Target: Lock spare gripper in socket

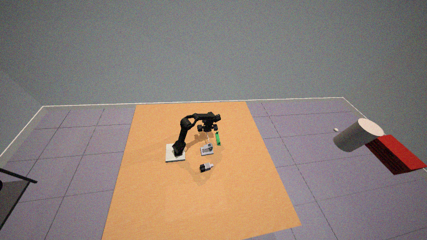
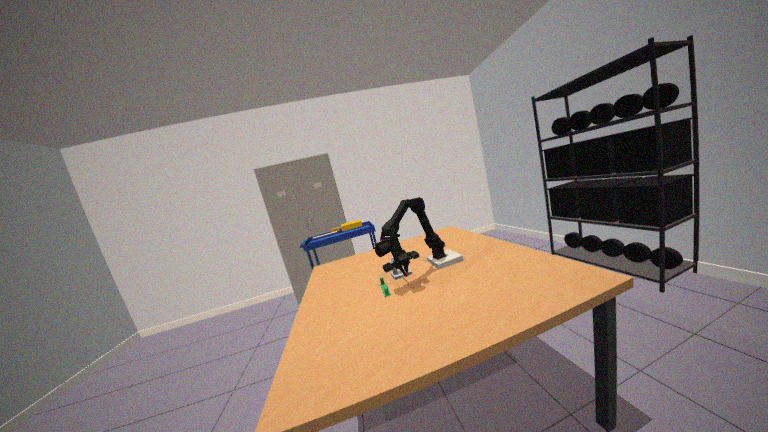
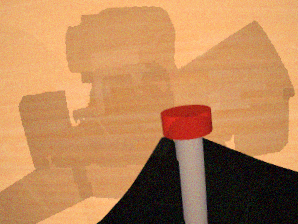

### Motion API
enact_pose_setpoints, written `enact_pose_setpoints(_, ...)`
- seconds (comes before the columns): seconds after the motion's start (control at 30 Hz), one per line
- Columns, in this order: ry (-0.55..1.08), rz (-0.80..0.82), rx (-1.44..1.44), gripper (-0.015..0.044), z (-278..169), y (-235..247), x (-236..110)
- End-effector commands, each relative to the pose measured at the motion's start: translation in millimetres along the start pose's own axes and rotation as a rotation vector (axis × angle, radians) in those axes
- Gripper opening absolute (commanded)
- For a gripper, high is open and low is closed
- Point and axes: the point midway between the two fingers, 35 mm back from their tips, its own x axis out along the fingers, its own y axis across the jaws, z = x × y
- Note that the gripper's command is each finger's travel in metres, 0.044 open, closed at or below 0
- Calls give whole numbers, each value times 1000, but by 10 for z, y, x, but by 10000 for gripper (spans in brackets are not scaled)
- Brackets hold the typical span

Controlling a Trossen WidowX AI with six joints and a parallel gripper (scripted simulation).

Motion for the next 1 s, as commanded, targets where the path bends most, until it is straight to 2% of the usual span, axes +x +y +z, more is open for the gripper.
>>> enact_pose_setpoints(0.0, -9, -3, 3, 0, 49, -16, -30)
enact_pose_setpoints(0.8, 16, 34, 0, 0, 43, 93, -275)
enact_pose_setpoints(0.83, 19, 41, 1, 13, 26, 100, -203)
enact_pose_setpoints(0.97, 19, 41, 1, 0, 26, 100, -203)
